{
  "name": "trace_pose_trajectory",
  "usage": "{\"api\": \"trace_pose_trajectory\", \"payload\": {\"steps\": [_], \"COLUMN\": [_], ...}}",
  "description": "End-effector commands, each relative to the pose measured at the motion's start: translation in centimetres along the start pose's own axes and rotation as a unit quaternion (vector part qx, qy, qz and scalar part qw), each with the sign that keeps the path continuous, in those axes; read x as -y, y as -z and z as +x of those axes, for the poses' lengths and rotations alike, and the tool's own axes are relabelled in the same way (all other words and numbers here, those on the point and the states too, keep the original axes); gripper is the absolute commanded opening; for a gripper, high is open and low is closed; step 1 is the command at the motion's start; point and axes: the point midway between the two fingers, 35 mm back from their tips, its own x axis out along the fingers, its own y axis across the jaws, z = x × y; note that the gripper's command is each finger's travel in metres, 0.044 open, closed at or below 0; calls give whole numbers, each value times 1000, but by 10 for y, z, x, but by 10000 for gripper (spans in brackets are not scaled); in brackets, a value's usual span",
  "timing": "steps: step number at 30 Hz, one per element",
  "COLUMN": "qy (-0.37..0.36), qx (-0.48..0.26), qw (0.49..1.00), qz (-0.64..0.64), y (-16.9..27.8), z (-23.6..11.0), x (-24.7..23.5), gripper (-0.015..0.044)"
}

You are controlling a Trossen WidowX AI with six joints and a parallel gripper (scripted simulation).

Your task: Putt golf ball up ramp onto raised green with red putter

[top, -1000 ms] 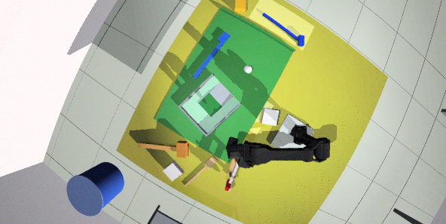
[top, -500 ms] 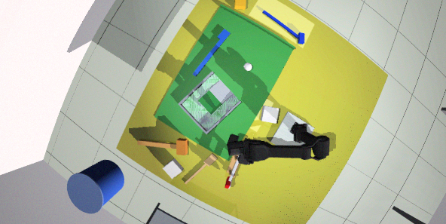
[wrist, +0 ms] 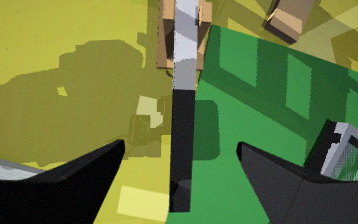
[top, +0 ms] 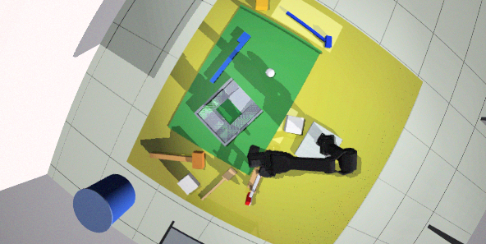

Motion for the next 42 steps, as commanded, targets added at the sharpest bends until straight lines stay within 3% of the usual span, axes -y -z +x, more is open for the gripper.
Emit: {"api": "trace_pose_trajectory", "payload": {"steps": [1,11,27,35,42], "qy": [-3,-3,-2,-2,-1], "qx": [1,1,-1,-1,-1], "qw": [1000,1000,1000,1000,1000], "qz": [2,2,0,0,0], "y": [2,5,4,4,-6], "z": [8,19,16,13,-15], "x": [-1,-2,-1,0,4], "gripper": [440,440,20,0,0]}}
